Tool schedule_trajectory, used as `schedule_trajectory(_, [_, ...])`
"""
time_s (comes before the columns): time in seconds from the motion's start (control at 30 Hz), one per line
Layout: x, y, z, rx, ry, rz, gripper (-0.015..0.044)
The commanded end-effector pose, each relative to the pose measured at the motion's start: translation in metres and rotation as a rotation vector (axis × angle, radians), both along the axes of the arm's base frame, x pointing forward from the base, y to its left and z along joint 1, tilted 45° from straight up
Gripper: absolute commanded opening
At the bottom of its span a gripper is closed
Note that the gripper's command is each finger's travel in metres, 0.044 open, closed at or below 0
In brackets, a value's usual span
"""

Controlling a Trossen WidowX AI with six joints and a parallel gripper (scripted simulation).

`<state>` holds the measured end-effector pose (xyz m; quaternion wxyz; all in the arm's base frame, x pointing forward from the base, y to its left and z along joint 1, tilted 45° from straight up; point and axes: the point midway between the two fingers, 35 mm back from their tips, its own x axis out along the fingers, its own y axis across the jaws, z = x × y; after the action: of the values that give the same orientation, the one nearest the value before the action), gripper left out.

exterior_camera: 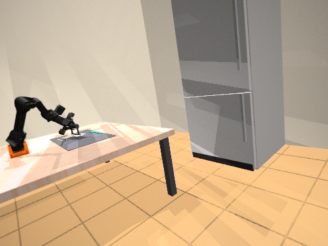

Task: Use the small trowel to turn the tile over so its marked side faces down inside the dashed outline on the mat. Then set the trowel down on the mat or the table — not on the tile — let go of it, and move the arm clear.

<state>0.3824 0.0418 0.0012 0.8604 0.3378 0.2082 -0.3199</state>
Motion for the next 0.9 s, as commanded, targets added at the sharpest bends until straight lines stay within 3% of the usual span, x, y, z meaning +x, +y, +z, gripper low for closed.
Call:
schedule_trajectory(0.0, [0.001,0.000,0.000,0.005,-0.011,0.000,0.0000])
schedule_trajectory(0.87, [0.016,-0.025,0.099,0.002,-0.010,0.000,0.0000])
